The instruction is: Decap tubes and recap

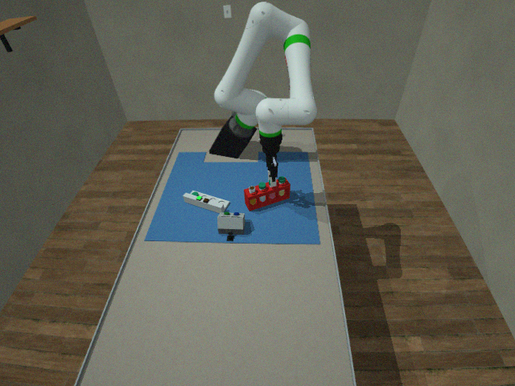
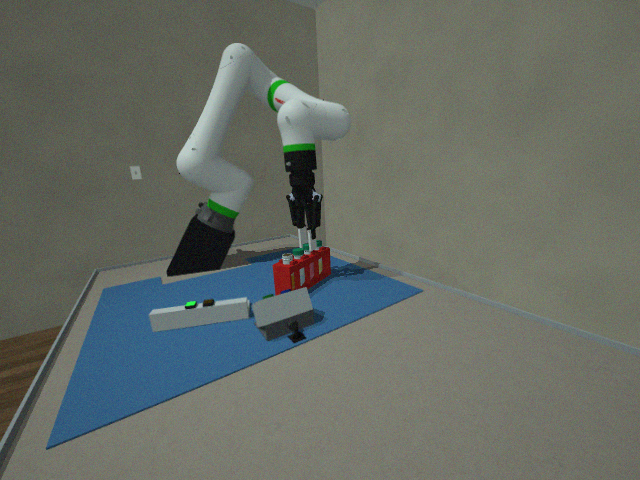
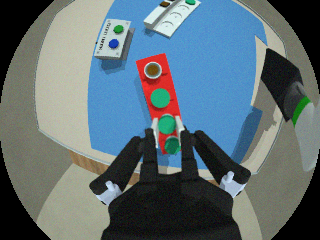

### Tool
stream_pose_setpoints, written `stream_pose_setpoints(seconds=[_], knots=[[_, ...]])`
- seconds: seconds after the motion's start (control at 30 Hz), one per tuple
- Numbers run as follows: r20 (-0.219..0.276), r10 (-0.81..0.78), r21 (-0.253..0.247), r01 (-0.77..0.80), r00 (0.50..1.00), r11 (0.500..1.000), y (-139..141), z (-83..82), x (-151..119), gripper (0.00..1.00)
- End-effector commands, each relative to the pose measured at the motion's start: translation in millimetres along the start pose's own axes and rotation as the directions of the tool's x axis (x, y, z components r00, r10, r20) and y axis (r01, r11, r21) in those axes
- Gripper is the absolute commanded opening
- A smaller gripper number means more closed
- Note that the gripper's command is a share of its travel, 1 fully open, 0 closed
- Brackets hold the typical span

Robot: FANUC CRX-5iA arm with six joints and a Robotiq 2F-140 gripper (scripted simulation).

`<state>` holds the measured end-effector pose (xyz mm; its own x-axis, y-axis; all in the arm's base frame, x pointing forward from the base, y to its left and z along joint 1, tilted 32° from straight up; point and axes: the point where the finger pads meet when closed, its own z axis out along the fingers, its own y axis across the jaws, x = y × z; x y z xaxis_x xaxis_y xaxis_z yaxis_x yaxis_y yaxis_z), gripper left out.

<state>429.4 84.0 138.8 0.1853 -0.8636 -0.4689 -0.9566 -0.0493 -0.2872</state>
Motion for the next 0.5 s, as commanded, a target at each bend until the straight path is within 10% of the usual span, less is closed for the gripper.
stream_pose_setpoints(seconds=[0.0,0.43,0.47], knots=[[-0.031,0.233,0.000,-0.233,0.972,0.973,0.0,0.2,-0.3,0.00],[-0.031,0.373,0.004,-0.373,0.927,0.928,0.0,0.3,-0.3,0.00],[-0.031,0.373,0.004,-0.373,0.927,0.928,0.0,0.3,-0.3,0.35]])
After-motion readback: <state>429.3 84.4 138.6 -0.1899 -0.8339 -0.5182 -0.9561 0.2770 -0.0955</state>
